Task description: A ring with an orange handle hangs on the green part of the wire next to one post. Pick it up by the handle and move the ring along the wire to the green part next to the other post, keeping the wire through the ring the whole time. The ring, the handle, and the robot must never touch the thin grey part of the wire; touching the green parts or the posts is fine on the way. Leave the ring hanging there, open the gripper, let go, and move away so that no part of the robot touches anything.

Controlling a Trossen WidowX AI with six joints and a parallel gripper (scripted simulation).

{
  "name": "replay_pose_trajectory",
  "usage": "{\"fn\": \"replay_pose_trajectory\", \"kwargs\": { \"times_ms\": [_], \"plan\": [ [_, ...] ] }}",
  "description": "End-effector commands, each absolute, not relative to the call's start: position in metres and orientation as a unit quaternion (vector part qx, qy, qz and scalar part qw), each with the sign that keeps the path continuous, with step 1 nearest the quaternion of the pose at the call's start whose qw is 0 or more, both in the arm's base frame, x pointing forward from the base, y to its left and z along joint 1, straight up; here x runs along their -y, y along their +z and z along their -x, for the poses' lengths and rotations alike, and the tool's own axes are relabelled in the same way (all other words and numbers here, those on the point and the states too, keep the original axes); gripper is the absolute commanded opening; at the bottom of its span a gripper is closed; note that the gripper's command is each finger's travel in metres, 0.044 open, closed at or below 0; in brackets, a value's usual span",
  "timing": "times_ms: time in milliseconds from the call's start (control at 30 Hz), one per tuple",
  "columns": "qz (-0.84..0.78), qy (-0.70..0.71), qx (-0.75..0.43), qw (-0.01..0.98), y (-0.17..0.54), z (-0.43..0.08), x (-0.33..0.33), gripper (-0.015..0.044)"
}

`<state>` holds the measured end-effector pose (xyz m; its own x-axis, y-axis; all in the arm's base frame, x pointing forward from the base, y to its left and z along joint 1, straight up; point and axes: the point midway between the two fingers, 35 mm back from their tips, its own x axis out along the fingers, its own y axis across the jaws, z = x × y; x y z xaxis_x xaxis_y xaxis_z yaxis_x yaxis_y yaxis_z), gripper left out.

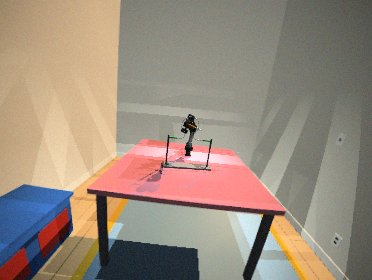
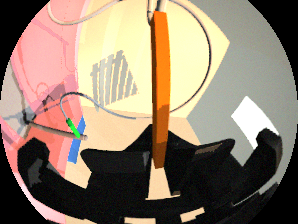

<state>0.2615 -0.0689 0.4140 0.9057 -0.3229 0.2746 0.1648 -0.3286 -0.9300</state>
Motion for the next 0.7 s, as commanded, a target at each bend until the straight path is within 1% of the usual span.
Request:
{"fn": "replay_pose_trajectory", "kwargs": {
  "times_ms": [0,667],
  "plan": [
    [0.8,-0.214,-0.043,0.559,0.4148,-0.2615,0.0682,-0.015],
    [0.857,-0.231,-0.011,0.461,0.4211,-0.2611,0.0654,-0.015]
  ]
}}
